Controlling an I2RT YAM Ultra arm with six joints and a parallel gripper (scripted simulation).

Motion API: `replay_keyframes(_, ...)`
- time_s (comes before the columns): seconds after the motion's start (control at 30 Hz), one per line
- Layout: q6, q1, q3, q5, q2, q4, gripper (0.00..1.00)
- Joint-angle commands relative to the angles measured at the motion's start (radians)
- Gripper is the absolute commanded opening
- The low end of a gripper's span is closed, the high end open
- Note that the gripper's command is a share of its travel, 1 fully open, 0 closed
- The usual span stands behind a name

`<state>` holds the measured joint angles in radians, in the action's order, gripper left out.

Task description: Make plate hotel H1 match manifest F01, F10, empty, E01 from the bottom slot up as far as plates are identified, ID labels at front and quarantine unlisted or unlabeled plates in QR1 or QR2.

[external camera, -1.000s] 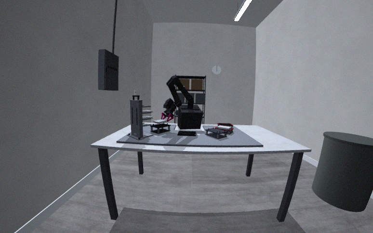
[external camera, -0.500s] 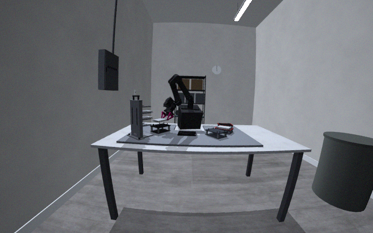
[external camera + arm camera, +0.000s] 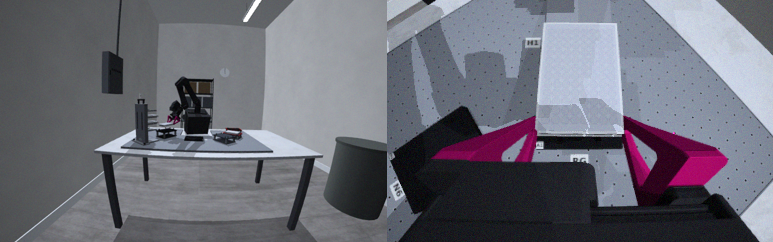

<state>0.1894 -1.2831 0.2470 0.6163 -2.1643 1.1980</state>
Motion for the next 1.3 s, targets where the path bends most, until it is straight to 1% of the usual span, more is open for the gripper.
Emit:
replay_keyframes(0.0,-0.003,0.001,0.004,0.002,0.005,0.006,0.86)
replay_keyframes(1.27,-0.064,0.081,0.11,-0.059,0.043,-0.103,0.86)
